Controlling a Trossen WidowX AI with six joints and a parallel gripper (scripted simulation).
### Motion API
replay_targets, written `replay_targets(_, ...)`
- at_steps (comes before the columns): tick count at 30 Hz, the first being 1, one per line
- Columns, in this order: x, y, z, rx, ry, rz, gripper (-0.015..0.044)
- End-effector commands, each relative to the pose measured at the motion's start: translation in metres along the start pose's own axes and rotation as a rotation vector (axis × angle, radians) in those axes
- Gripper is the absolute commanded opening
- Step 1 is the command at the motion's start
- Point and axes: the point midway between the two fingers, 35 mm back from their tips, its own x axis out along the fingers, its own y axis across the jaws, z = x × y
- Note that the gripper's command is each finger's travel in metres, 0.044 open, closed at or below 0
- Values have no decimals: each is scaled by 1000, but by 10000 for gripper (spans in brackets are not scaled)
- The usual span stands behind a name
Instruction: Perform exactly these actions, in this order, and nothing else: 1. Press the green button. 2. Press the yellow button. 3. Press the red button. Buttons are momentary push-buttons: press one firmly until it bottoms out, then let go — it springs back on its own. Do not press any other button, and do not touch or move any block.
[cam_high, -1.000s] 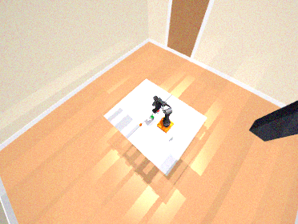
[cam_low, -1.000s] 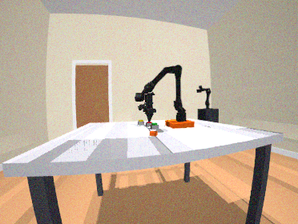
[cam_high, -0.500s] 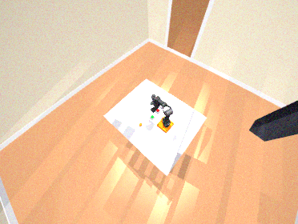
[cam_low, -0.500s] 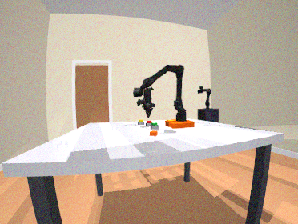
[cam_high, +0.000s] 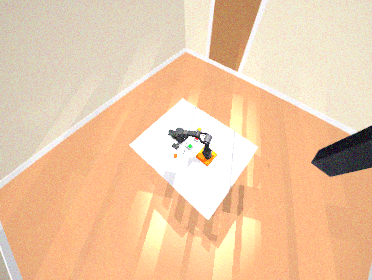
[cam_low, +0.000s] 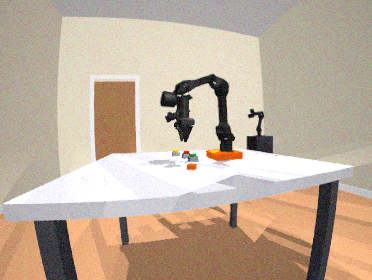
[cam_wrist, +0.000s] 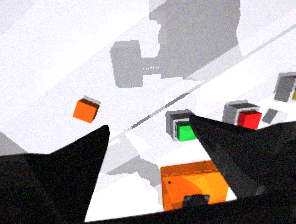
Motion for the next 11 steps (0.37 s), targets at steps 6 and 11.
replay_targets(6,-20,100,-34,3,6,10,400)
replay_targets(11,-20,100,-34,3,6,10,400)
